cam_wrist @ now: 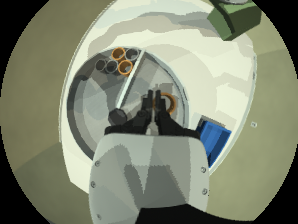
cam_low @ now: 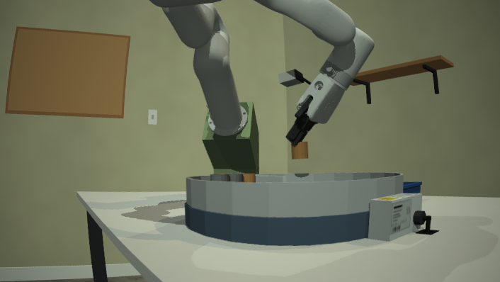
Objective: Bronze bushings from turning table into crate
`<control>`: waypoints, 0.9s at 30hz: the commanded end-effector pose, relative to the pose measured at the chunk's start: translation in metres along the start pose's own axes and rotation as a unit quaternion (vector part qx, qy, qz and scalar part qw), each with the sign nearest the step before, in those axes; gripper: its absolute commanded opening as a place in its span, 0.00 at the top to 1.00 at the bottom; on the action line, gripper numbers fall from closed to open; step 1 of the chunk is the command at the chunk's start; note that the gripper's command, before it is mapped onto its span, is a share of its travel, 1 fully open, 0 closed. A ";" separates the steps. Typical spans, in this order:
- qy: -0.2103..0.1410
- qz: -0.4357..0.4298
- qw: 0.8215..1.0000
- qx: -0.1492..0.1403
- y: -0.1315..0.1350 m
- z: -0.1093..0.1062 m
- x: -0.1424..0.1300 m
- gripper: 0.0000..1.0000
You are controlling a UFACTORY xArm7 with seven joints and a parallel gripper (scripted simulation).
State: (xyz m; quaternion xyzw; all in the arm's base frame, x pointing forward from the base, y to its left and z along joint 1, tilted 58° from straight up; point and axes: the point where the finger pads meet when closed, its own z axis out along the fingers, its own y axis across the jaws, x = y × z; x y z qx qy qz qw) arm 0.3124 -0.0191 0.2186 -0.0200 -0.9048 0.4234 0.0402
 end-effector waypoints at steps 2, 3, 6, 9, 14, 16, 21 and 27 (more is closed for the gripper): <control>0.004 0.000 1.000 0.002 0.037 -0.019 -0.026 1.00; 0.004 0.000 1.000 0.002 0.043 -0.022 -0.029 1.00; 0.004 0.000 1.000 0.002 0.058 -0.030 -0.039 1.00; 0.004 0.000 1.000 0.002 0.069 -0.035 -0.045 1.00; 0.004 0.000 1.000 0.002 0.097 -0.050 -0.063 1.00; 0.004 0.000 1.000 0.002 0.107 -0.055 -0.069 1.00; 0.004 0.000 1.000 0.002 0.134 -0.069 -0.086 1.00; 0.004 0.000 1.000 0.002 0.155 -0.080 -0.099 1.00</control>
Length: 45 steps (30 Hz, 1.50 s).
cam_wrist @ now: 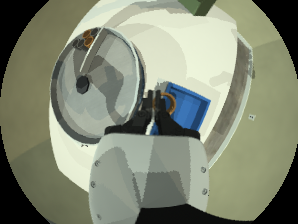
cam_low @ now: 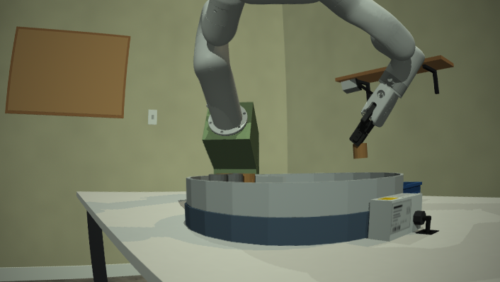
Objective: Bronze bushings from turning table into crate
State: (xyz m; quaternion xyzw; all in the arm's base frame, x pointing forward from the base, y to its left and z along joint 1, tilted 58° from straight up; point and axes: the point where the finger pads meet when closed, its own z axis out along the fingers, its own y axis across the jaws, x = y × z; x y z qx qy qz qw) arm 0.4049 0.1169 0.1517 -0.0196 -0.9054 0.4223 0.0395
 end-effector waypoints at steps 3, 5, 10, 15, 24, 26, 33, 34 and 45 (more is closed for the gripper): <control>0.005 0.000 1.000 0.003 0.033 -0.018 -0.023 1.00; 0.005 0.000 1.000 0.003 0.042 -0.023 -0.028 1.00; 0.005 0.000 1.000 0.003 0.057 -0.031 -0.038 1.00; 0.005 0.000 1.000 0.003 0.065 -0.035 -0.042 1.00; 0.005 0.000 1.000 0.003 0.067 -0.036 -0.044 1.00; 0.005 0.000 1.000 0.003 0.067 -0.036 -0.044 1.00; 0.005 0.000 1.000 0.003 0.067 -0.036 -0.044 1.00; 0.005 0.000 1.000 0.003 0.067 -0.036 -0.044 1.00; 0.005 0.000 1.000 0.003 0.069 -0.036 -0.044 1.00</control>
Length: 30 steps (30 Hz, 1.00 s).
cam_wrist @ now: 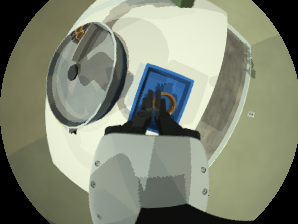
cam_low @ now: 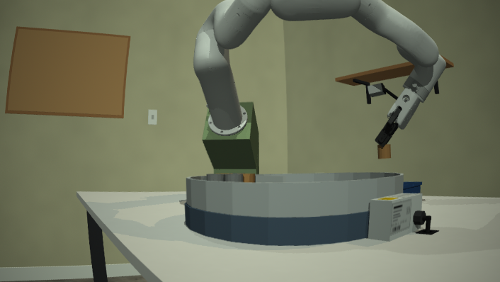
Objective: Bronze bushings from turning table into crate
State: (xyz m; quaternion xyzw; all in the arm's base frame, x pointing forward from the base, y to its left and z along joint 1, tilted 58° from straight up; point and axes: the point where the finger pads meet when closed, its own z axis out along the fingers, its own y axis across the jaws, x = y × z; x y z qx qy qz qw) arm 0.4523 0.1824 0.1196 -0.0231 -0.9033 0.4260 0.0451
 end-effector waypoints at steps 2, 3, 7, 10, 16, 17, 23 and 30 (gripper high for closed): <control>-0.002 -0.001 1.000 -0.001 0.002 -0.002 0.000 1.00; -0.002 -0.001 1.000 -0.001 0.002 -0.002 0.000 1.00; -0.002 -0.001 1.000 -0.001 0.002 -0.002 0.000 1.00; -0.002 -0.001 1.000 -0.001 0.002 -0.002 0.000 1.00; -0.002 -0.001 1.000 -0.001 0.002 0.003 -0.004 1.00; -0.002 -0.001 1.000 -0.001 0.002 0.005 -0.006 1.00; -0.002 -0.001 1.000 -0.001 0.002 0.022 -0.020 1.00; -0.002 -0.001 1.000 -0.001 0.002 0.046 -0.040 1.00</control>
